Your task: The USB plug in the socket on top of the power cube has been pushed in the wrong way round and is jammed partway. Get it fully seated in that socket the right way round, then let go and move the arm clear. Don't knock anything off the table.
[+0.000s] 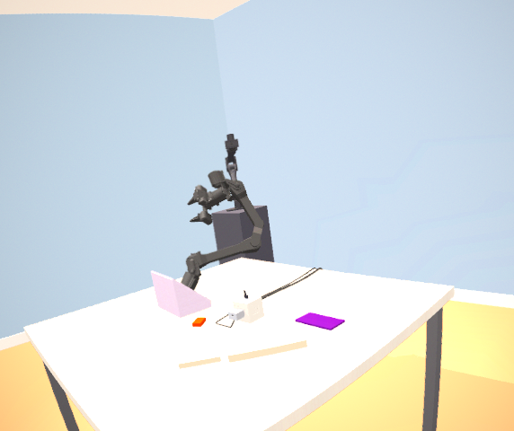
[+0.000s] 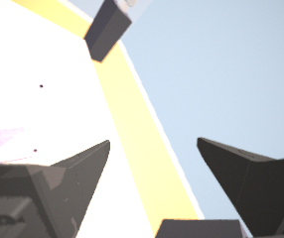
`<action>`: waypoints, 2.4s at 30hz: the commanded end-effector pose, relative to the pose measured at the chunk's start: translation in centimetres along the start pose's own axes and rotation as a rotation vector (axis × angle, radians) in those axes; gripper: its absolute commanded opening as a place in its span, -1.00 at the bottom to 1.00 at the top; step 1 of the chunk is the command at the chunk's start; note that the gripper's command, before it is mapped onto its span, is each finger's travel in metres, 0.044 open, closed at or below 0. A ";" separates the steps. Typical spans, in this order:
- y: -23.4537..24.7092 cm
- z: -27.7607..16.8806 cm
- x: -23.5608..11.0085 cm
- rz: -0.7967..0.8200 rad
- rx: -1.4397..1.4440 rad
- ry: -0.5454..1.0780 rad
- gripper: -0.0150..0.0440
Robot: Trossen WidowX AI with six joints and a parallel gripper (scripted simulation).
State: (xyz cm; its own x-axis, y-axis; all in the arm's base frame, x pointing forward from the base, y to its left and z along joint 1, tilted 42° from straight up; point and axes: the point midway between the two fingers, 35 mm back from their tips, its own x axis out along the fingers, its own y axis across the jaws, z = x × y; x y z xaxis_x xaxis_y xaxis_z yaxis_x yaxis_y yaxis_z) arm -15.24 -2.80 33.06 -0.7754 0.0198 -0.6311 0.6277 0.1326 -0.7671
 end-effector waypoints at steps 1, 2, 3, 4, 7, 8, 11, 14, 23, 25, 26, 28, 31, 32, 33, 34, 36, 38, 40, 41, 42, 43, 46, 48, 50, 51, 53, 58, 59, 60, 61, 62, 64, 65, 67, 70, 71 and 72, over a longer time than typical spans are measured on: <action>1.5 7.7 1.1 0.165 0.042 -0.239 1.00; 2.0 9.0 1.1 0.202 0.049 -0.276 1.00; 2.6 10.3 0.9 0.241 0.055 -0.310 1.00; 3.3 11.6 0.7 0.282 0.060 -0.340 1.00; 5.6 15.3 -0.2 0.414 0.069 -0.413 1.00; 6.5 16.4 -0.7 0.460 0.070 -0.430 1.00; 9.5 19.2 -2.3 0.602 0.067 -0.461 1.00; 12.9 21.4 -4.4 0.740 0.052 -0.460 1.00; 24.6 22.8 -11.6 1.086 -0.047 -0.269 1.00; 27.2 22.1 -13.2 1.138 -0.077 -0.191 1.00; 28.5 21.6 -13.9 1.160 -0.093 -0.148 1.00; 31.1 20.2 -15.2 1.180 -0.125 -0.065 1.00; 33.3 18.5 -16.1 1.176 -0.156 0.010 1.00; 33.8 18.1 -16.4 1.180 -0.159 0.036 1.00; 34.5 17.6 -16.7 1.184 -0.163 0.070 1.00; 35.6 16.8 -17.3 1.186 -0.169 0.124 1.00; 37.9 14.5 -18.4 1.176 -0.180 0.254 1.00; 40.0 12.1 -19.2 1.145 -0.194 0.368 1.00; 41.7 9.9 -19.8 1.102 -0.195 0.475 1.00; 42.4 8.8 -20.0 1.076 -0.191 0.528 1.00; 43.0 8.0 -20.1 1.054 -0.187 0.567 1.00; 43.4 7.7 -20.3 1.041 -0.185 0.590 1.00; 43.6 7.6 -20.4 1.036 -0.184 0.598 1.00; 43.7 7.7 -20.5 1.036 -0.184 0.597 1.00; 43.8 7.7 -20.6 1.036 -0.184 0.597 1.00; 43.8 7.8 -20.6 1.036 -0.184 0.597 1.00; 43.7 7.8 -20.6 1.036 -0.184 0.597 1.00; 43.9 7.7 -20.5 1.036 -0.184 0.597 1.00; 43.9 7.7 -20.5 1.036 -0.184 0.597 1.00; 44.0 7.6 -20.5 1.036 -0.184 0.597 1.00; 44.0 7.6 -20.5 1.036 -0.184 0.597 1.00; 44.1 7.5 -20.4 1.036 -0.184 0.597 1.00; 44.2 7.4 -20.4 1.036 -0.184 0.598 1.00; 44.3 7.4 -20.3 1.036 -0.184 0.598 1.00; 44.5 7.2 -20.2 1.036 -0.184 0.598 1.00; 44.7 7.1 -20.1 1.036 -0.184 0.598 1.00; 44.8 7.0 -20.1 1.036 -0.184 0.598 1.00; 44.8 7.0 -20.0 1.036 -0.184 0.598 1.00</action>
State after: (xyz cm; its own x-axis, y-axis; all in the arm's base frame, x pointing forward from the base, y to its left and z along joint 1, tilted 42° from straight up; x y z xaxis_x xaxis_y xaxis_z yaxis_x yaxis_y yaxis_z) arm 28.86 -4.51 10.75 0.1492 0.6452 -0.7493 0.9885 -0.0781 0.1296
